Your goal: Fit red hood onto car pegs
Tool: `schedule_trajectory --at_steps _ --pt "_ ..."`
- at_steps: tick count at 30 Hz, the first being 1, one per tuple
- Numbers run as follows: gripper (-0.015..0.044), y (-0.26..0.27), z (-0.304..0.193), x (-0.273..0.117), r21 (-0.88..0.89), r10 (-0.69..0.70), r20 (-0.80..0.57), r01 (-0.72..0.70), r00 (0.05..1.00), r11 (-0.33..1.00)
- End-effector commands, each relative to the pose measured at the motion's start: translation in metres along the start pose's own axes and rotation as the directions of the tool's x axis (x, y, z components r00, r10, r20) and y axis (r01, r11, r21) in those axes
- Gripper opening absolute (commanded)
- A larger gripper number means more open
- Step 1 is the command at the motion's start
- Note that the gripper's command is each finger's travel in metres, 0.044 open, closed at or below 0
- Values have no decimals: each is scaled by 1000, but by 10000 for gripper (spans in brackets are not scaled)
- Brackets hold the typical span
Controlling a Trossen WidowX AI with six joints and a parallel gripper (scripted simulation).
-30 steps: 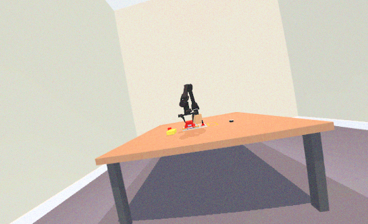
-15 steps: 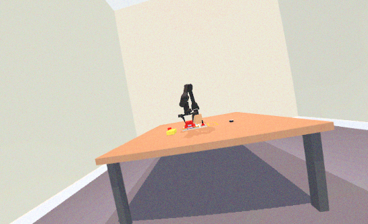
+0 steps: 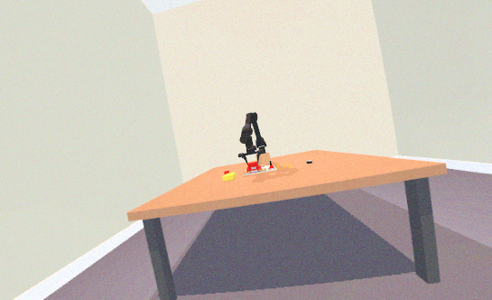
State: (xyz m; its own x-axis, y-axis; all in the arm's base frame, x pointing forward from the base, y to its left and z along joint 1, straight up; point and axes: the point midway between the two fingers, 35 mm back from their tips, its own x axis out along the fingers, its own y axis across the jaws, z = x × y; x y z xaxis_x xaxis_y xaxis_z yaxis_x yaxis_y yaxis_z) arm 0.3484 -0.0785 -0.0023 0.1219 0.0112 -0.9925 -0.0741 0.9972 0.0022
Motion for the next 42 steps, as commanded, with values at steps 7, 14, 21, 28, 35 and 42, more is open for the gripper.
schedule_trajectory --at_steps 7,14,21,28,35,42 --pt "0 0 -1 5 3 2 -3 -2 1000 1000" --pt "0 0 -2 8 3 2 -3 -2 1000 1000" --pt "0 0 -2 11 3 2 -3 -2 1000 1000" --pt "0 0 -2 15 3 2 -3 -2 1000 1000" --pt "0 0 -3 17 3 2 -3 -2 1000 1000" --pt "0 0 -1 15 2 1 2 -1 1000 1000"
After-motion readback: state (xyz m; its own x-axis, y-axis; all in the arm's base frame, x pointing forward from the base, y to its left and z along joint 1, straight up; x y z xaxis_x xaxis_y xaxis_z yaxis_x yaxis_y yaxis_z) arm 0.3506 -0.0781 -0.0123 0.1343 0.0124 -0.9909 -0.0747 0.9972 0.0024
